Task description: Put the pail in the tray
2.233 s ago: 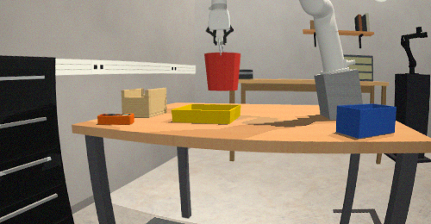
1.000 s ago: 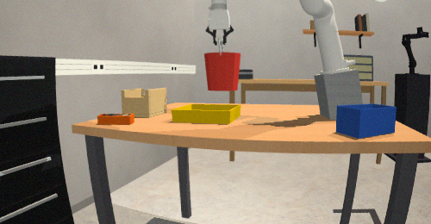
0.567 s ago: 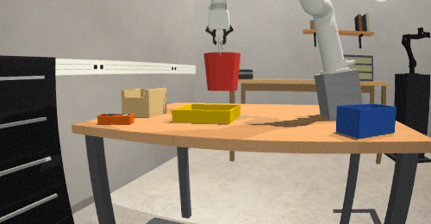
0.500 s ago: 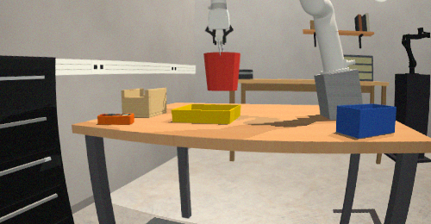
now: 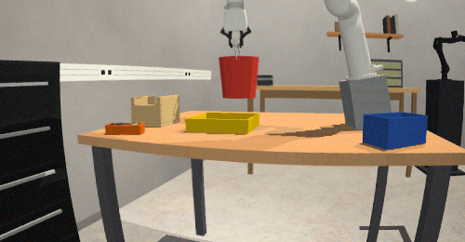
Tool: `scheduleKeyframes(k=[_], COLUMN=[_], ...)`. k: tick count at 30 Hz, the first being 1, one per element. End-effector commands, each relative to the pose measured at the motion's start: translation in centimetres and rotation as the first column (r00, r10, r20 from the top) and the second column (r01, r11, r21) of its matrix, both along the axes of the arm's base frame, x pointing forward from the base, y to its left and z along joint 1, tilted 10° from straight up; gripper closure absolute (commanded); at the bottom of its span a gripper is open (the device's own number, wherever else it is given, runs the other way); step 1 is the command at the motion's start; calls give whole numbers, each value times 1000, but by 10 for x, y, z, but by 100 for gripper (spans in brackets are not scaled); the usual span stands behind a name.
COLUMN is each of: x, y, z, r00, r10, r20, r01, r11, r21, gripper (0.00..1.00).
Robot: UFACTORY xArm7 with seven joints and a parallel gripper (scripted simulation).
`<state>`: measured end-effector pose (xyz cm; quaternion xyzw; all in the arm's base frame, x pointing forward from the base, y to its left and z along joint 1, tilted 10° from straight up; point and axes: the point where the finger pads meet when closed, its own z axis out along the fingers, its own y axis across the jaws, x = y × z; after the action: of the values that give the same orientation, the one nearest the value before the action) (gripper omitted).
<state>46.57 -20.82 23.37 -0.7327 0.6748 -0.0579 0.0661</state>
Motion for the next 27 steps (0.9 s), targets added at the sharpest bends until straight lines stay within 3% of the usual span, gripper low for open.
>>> scheduleKeyframes(k=[1, 27], x=[1, 1], y=[8, 69], z=[3, 4], r00=[1000, 1000], r10=[1, 1], r20=[5, 5], r01=[-1, -1], r11=[1000, 1000], r21=[-3, -3], gripper=[100, 100])
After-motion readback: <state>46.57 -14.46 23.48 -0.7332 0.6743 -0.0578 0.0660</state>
